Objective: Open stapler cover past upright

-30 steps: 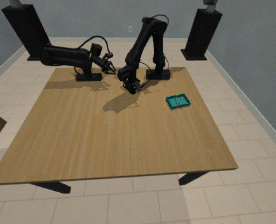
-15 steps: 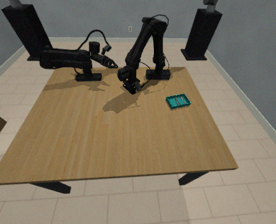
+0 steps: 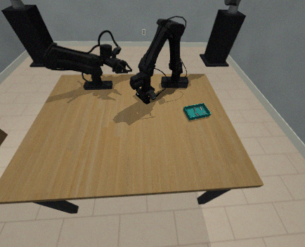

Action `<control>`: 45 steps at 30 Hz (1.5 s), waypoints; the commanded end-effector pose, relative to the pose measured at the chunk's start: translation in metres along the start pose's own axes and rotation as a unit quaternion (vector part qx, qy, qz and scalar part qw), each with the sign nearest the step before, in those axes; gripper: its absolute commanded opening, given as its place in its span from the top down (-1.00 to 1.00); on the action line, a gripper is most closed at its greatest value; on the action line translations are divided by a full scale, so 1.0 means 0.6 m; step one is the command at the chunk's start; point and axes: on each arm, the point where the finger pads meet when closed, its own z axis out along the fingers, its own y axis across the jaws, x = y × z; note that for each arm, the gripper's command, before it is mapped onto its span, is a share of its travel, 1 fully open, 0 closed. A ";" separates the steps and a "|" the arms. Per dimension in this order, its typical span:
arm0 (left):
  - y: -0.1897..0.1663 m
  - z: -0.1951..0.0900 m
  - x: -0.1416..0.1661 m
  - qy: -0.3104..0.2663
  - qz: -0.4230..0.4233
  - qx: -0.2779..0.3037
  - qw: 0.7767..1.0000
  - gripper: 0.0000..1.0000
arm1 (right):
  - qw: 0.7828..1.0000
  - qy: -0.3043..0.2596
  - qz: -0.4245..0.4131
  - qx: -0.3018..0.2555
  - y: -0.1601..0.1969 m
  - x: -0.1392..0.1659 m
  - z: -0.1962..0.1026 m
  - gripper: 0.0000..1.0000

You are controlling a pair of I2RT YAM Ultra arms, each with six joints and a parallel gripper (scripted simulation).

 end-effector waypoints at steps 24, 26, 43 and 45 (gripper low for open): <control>-0.001 -0.002 0.000 0.001 -0.003 0.004 1.000 0.35 | 0.961 0.146 0.177 0.153 0.077 0.147 0.032 0.00; -0.001 -0.002 0.000 0.001 -0.003 0.004 1.000 0.35 | 0.958 0.151 0.187 0.155 0.081 0.149 0.033 0.00; -0.001 -0.002 0.000 0.001 -0.003 0.004 1.000 0.35 | 0.956 0.149 0.195 0.158 0.086 0.145 0.039 0.00; -0.001 -0.002 0.000 0.001 -0.003 0.004 1.000 0.35 | 0.956 0.152 0.191 0.162 0.078 0.152 0.041 0.00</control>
